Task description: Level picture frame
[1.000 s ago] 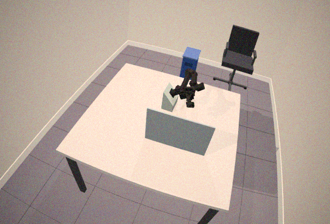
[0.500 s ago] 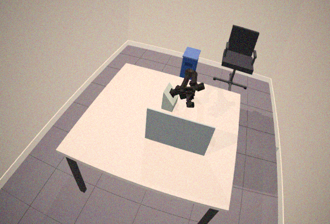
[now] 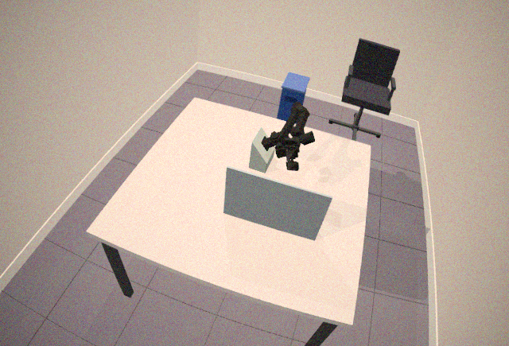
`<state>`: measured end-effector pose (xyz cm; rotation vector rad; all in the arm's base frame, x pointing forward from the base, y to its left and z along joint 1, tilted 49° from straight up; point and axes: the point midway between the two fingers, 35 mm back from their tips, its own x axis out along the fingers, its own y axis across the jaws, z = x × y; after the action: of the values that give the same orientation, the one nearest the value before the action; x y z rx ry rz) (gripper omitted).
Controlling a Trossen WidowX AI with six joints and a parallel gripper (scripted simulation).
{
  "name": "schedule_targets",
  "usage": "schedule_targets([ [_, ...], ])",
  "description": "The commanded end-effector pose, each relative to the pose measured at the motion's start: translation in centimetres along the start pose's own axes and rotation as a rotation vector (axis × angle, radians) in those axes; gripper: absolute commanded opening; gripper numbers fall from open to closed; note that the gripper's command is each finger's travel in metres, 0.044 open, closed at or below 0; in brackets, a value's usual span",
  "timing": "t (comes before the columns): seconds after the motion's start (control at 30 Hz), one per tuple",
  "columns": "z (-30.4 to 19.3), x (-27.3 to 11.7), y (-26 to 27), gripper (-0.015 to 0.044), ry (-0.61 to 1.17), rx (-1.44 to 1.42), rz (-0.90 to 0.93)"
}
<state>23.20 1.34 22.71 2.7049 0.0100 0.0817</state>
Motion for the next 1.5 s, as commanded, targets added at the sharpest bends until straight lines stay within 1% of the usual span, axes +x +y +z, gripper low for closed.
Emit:
schedule_targets([
  [0.0, 1.0, 1.9, -1.1, 0.026, -0.01, 0.0, -0.003],
  [0.2, 2.2, 3.7, -2.9, 0.026, -0.01, 0.002, -0.003],
  [0.73, 1.9, 3.9, -3.0, 0.026, -0.01, 0.002, -0.003],
  [0.87, 1.5, 5.6, -2.8, 0.026, -0.009, 0.002, -0.003],
  [1.17, 2.0, 11.5, -3.0, 0.026, -0.007, 0.002, -0.002],
  [1.47, 2.1, 11.6, -3.0, 0.026, -0.007, 0.002, -0.002],
])
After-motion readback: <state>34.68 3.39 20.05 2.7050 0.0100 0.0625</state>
